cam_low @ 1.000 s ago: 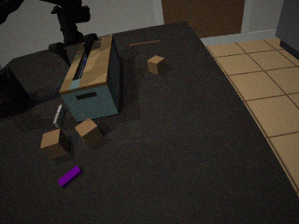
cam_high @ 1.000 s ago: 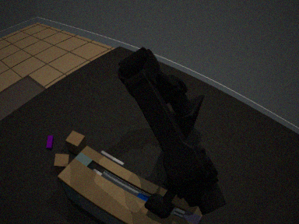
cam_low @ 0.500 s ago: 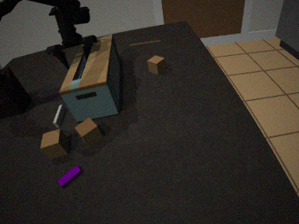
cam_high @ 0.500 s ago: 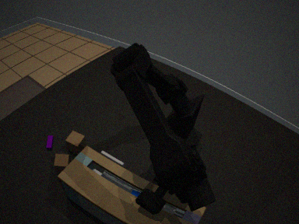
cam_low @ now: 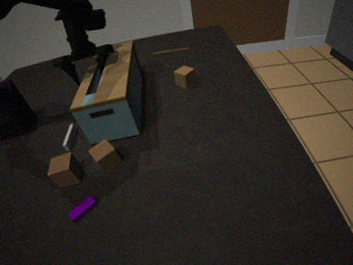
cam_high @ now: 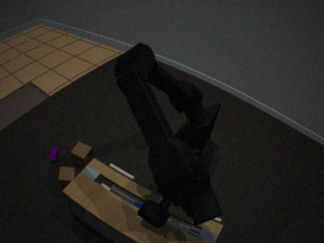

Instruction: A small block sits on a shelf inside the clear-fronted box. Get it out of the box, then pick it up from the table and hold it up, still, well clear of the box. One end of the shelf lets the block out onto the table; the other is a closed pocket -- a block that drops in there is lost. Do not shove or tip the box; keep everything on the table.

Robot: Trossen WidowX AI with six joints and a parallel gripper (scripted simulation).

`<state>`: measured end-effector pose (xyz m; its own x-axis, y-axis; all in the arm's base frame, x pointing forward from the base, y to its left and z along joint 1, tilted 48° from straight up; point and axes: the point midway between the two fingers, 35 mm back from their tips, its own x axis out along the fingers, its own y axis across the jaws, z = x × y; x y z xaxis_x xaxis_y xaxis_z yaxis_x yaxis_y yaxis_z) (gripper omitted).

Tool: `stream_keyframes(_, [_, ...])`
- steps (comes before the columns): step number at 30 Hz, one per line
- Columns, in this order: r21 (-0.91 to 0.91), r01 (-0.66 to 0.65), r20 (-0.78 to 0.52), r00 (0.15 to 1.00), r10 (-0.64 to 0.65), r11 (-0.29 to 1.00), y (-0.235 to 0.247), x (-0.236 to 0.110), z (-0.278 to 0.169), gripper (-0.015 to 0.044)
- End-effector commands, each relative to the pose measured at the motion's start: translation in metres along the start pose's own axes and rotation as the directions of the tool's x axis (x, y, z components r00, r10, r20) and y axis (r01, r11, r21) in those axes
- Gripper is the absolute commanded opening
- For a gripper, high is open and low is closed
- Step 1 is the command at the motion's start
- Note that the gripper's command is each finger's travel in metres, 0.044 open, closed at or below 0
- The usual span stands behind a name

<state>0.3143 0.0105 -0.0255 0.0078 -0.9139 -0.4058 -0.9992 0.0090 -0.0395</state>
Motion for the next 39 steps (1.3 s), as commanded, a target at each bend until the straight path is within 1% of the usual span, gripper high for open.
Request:
stream_keyframes(1, [0.001, 0.001, -0.003, 1.0, -0.001, 1.0, 0.0, 0.003, -0.009, 0.04])
stream_keyframes(32, [0.0, 0.0, -0.006, 1.0, 0.0, 1.0, -0.001, 0.019, -0.054, 0.04])
stream_keyframes(39, [0.0, 0.0, -0.005, 1.0, 0.0, 1.0, 0.002, 0.014, -0.041, 0.04])
